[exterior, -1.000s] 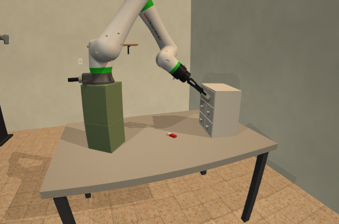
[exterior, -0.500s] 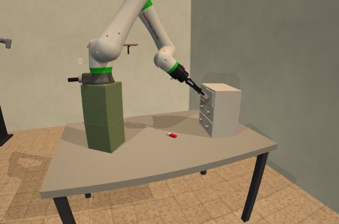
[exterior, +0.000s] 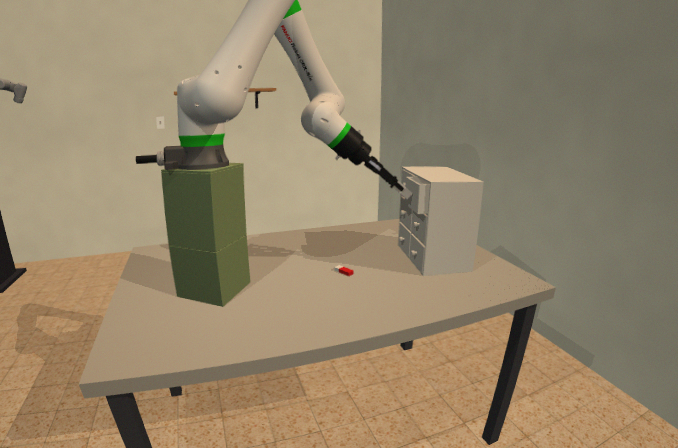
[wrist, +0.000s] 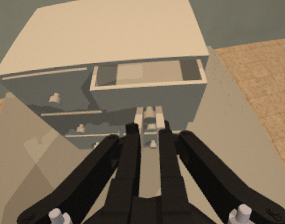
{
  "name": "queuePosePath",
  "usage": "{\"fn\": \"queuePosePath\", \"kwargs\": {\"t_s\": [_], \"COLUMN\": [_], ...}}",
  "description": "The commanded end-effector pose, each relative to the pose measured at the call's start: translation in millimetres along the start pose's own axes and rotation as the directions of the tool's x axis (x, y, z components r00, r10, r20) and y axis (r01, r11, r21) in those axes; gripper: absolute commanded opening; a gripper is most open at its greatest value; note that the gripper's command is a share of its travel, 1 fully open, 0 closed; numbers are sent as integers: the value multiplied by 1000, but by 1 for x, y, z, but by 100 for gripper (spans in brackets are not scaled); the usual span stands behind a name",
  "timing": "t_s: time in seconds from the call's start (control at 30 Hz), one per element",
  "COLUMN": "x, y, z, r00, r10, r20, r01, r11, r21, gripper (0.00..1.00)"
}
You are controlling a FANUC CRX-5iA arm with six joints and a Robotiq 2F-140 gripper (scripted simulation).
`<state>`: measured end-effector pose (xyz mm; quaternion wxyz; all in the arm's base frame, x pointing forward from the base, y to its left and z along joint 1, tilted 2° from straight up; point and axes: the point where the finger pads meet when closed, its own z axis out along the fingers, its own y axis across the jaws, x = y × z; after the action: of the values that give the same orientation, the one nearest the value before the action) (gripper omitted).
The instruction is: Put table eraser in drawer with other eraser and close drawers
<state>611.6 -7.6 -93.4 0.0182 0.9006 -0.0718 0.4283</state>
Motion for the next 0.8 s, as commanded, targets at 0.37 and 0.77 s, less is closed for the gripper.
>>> {"fn": "queuePosePath", "kwargs": {"t_s": [0.37,0.77], "x": [-10,-18], "y": [0,0], "z": [-13,-21], "r00": [1000,1000], "r10": [0,0], "r20": [0,0], "r01": [0,0], "r11": [1000,1000], "r21": [0,0], "gripper": [8,8]}}
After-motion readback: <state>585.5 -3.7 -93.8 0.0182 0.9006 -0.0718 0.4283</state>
